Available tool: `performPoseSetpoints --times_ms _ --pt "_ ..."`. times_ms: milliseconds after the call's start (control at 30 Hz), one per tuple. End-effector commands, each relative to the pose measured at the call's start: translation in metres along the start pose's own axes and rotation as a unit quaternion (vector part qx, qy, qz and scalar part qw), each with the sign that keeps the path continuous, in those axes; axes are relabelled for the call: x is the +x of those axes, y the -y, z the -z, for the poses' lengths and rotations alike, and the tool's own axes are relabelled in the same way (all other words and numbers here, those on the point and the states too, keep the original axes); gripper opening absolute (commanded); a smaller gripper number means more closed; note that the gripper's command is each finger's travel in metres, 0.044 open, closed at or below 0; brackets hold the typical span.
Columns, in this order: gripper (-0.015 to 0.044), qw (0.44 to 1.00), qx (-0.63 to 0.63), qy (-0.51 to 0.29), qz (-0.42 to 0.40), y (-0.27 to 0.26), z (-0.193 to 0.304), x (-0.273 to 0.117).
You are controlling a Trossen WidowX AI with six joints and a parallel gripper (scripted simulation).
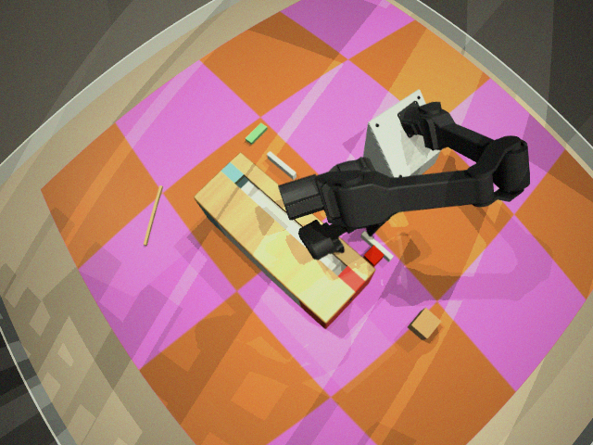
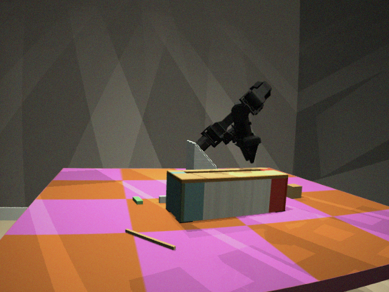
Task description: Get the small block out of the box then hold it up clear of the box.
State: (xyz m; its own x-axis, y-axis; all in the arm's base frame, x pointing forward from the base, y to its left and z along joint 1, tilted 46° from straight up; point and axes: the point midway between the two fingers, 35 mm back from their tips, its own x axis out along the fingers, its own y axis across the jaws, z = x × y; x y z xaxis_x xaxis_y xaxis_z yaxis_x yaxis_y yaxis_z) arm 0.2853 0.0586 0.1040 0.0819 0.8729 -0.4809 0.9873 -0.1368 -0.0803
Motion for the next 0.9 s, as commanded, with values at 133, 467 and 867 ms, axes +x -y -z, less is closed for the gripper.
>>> performPoseSetpoints --times_ms 133,467,867 --pt "0.0285 0.950 0.296 0.007 -0.102 0.027 0.013 -0.002" --pt "0.0285 0.867 0.466 -0.052 -0.168 0.043 0.021 -0.004" --pt "0.0285 0.828 0.528 -0.077 -0.175 0.046 0.023 -0.004"
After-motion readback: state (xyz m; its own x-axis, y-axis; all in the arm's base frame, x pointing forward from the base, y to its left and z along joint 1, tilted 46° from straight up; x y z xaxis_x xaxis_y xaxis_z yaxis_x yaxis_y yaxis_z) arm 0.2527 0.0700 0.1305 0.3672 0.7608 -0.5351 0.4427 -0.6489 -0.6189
